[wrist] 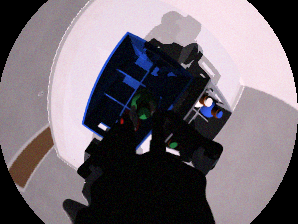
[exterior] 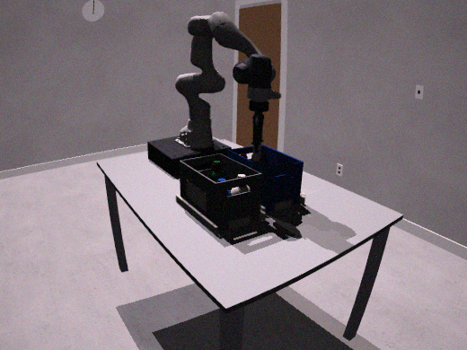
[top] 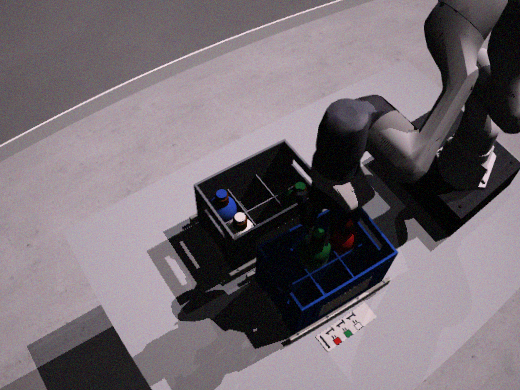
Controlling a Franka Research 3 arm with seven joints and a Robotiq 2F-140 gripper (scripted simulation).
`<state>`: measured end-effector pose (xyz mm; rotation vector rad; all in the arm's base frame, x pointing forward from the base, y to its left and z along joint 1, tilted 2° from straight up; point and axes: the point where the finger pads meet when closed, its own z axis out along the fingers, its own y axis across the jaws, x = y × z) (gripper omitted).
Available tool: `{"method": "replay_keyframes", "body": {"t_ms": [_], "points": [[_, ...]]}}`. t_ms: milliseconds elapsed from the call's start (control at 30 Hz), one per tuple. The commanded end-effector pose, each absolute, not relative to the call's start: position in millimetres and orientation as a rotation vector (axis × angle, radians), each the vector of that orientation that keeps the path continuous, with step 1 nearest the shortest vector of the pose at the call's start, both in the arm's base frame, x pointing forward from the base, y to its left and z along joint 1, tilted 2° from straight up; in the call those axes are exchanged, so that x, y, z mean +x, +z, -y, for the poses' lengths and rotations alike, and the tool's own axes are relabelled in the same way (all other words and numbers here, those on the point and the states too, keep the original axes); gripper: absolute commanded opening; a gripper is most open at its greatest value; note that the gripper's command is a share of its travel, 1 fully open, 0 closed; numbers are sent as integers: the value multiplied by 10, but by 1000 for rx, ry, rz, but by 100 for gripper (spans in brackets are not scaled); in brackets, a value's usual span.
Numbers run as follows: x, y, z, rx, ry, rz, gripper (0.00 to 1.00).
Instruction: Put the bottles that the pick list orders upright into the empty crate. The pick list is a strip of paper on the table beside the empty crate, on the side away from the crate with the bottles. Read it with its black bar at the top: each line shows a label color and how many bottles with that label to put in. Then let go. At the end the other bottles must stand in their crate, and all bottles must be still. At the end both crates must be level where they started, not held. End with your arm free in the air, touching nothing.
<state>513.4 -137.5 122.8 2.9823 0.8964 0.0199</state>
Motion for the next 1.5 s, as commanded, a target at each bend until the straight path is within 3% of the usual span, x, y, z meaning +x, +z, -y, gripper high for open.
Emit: {"method": "replay_keyframes", "body": {"t_ms": [0, 1467], "points": [[5167, 1260, 1395, 2975, 35, -888, 0], [5160, 1165, 1403, 2975, 35, -888, 0]]}}
